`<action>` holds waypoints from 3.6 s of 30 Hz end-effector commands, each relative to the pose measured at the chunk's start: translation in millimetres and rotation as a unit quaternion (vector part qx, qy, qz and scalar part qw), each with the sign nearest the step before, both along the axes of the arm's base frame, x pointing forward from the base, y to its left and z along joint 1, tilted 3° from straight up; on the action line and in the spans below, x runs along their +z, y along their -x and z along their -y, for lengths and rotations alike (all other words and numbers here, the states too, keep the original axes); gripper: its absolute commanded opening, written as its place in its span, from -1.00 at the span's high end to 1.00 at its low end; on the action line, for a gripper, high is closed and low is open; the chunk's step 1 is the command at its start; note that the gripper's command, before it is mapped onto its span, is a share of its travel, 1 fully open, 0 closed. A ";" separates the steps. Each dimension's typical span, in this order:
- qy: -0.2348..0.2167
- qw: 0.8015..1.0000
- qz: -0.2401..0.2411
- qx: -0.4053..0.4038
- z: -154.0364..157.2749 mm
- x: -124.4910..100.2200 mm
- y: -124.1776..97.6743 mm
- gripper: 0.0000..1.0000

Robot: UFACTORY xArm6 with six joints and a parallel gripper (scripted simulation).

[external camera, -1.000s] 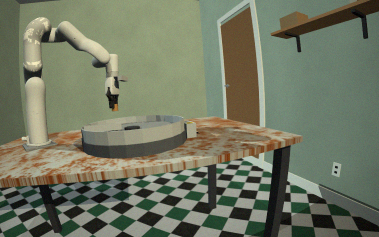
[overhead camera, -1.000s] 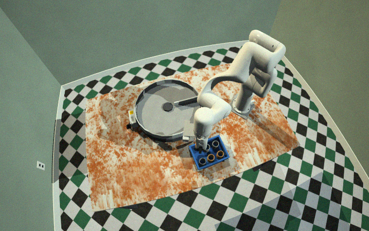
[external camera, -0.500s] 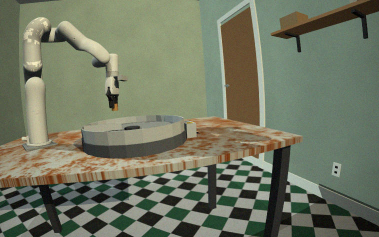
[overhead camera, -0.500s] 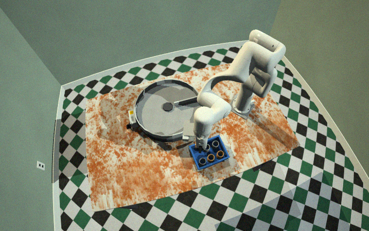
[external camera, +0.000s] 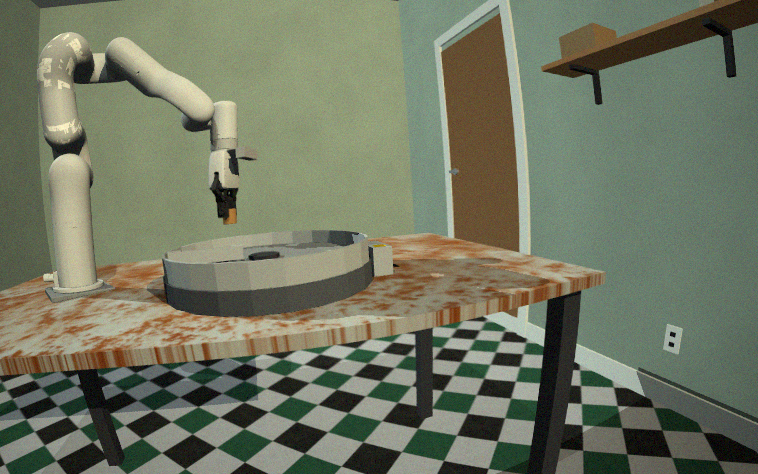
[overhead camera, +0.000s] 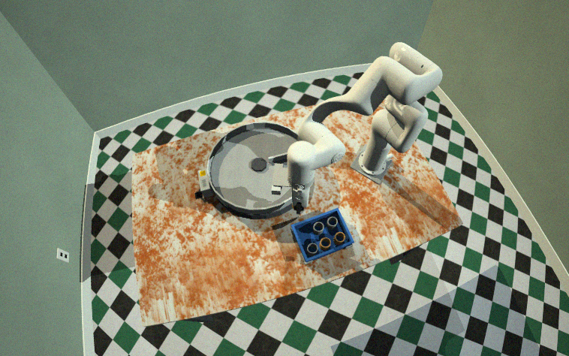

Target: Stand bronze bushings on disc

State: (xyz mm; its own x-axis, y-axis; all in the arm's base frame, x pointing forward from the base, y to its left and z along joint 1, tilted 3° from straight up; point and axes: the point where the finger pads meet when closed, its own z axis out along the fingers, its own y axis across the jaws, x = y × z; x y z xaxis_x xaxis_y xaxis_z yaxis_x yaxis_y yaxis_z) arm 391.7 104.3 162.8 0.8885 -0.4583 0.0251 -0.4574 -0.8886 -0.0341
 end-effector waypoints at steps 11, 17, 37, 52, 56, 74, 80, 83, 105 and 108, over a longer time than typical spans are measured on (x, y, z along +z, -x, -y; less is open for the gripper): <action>-0.004 1.000 0.003 0.002 140.7 -0.9 -2.5 1.00; -0.004 1.000 0.003 0.002 158.1 -1.4 -2.6 1.00; -0.004 1.000 0.003 0.002 158.8 -16.9 -3.3 1.00; -0.004 1.000 0.003 0.002 159.0 -27.1 -3.8 1.00; -0.004 1.000 0.003 0.002 159.0 -27.6 -3.8 1.00; -0.004 1.000 0.003 0.002 158.1 -50.2 -4.8 1.00; -0.004 1.000 0.003 0.002 157.8 -55.8 -5.0 1.00; -0.004 1.000 0.003 0.002 157.8 -56.3 -5.1 1.00; -0.004 1.000 0.003 0.002 157.8 -57.2 -5.1 1.00; -0.004 1.000 0.003 0.002 157.8 -58.0 -5.1 1.00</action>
State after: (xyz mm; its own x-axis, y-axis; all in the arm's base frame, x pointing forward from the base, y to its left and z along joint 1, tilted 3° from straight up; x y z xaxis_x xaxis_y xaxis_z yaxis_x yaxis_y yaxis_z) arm 395.6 -53.3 104.3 0.8902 -0.4550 0.0227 -0.4538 -0.8901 -0.0427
